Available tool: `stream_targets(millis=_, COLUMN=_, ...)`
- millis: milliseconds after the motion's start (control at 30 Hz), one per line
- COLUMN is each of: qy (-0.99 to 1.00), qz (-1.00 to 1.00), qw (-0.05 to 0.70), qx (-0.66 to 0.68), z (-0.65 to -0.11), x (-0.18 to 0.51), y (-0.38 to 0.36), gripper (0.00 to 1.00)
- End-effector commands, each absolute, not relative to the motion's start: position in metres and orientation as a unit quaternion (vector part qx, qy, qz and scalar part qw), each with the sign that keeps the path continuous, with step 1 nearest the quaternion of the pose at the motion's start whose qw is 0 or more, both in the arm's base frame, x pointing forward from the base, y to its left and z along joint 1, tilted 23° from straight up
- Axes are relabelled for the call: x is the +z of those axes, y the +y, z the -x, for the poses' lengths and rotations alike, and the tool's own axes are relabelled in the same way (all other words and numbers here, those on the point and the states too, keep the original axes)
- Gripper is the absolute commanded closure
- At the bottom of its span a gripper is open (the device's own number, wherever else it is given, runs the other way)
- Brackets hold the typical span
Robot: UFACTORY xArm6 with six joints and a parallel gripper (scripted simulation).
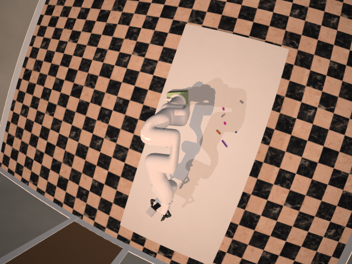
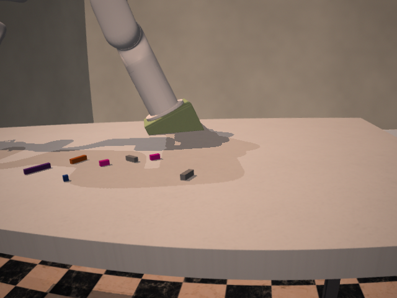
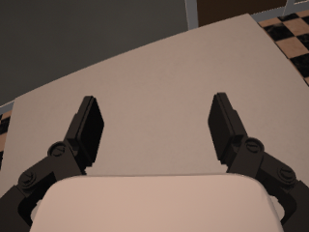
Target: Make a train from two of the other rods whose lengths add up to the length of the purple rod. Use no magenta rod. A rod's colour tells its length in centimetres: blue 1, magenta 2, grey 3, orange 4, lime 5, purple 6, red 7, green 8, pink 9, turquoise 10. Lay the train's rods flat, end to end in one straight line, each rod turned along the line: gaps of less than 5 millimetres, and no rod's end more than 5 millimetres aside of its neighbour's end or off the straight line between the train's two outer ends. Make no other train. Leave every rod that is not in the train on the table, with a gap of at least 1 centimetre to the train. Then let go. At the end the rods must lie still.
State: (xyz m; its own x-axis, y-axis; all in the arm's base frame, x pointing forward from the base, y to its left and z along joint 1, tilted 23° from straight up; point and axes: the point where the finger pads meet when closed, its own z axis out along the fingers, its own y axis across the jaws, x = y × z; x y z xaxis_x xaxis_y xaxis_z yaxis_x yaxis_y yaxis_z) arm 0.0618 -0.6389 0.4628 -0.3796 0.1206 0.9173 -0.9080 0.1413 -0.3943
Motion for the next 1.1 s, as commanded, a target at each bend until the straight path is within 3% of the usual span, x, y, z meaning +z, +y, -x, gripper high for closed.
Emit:
stream_targets(millis=0, qy=-0.604, qz=-0.324, qw=0.453, qx=0.57, z=-0.062, x=0.466, y=-0.639, gripper=0.0)
stream_targets(millis=700, qy=-0.604, qz=-0.328, qw=0.452, qx=0.568, z=-0.066, x=0.464, y=-0.638, gripper=0.0)
stream_targets(millis=1067, qy=-0.596, qz=-0.398, qw=0.448, qx=0.535, z=-0.133, x=0.43, y=-0.619, gripper=0.0)
